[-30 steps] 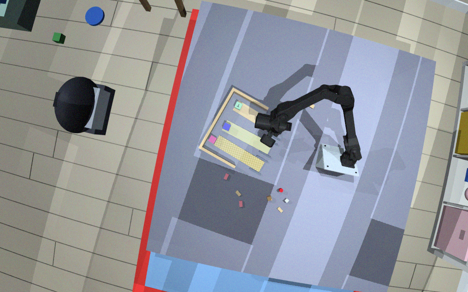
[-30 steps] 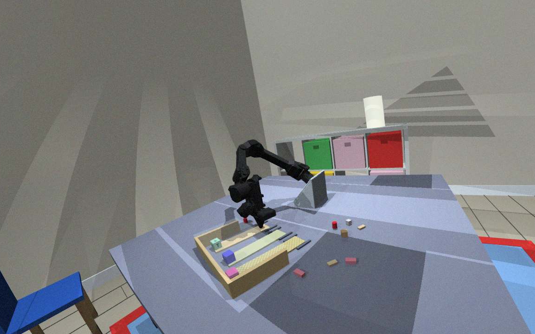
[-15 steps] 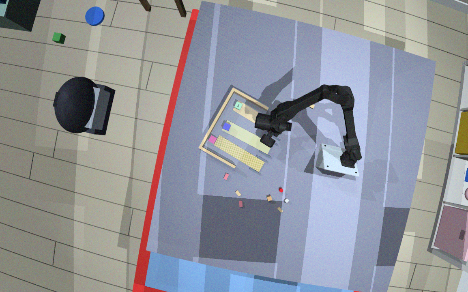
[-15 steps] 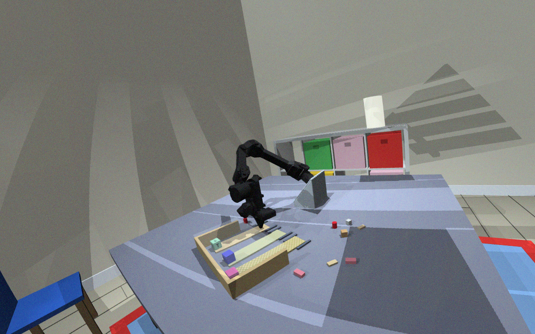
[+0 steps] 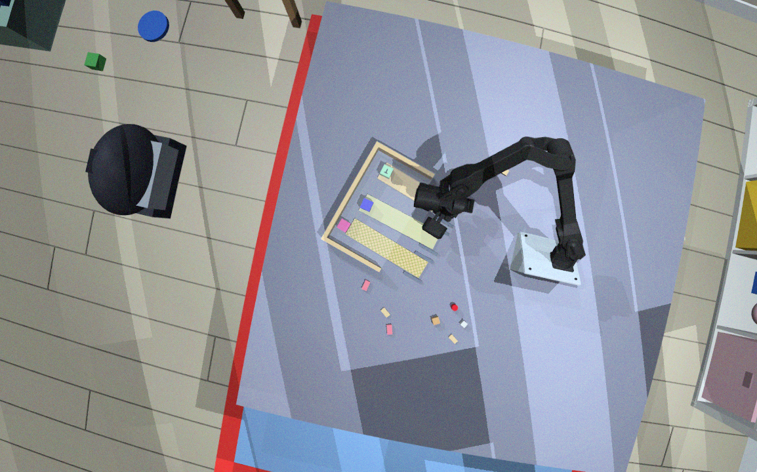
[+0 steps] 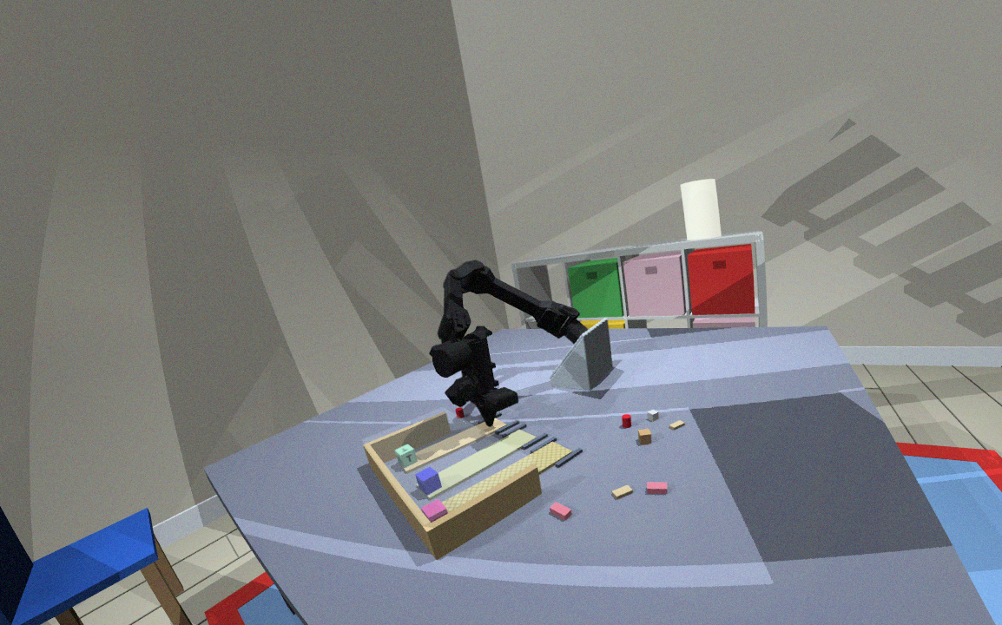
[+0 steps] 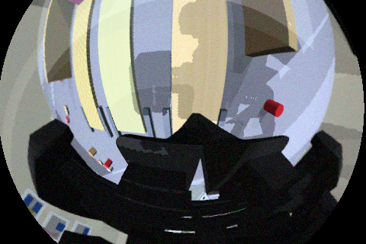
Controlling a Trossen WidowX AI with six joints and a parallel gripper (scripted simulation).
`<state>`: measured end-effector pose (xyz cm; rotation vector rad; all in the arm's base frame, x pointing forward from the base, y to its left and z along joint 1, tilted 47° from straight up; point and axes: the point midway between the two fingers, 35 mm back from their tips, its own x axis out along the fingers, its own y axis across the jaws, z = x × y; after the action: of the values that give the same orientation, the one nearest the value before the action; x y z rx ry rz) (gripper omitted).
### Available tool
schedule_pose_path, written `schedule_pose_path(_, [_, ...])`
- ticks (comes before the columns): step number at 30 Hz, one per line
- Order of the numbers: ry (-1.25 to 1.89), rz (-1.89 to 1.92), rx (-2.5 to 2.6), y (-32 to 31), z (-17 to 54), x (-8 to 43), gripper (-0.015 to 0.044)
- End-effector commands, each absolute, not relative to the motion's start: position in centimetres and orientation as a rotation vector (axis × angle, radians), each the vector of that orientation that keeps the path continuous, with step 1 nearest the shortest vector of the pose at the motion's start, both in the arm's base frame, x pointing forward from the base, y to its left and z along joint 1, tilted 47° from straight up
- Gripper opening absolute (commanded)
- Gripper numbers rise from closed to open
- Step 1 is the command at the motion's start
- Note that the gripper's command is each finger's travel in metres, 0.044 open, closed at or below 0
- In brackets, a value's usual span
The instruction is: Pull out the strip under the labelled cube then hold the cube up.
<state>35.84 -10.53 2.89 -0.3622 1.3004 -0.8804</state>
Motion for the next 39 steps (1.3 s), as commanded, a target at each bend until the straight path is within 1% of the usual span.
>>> schedule_pose_path(1, [1.316,-0.884,-0.368,-10.5,2.3,34.7,0.0000])
schedule_pose_path(39, [1.318,-0.883,-0.369,-9.3,0.8,29.2,0.0000])
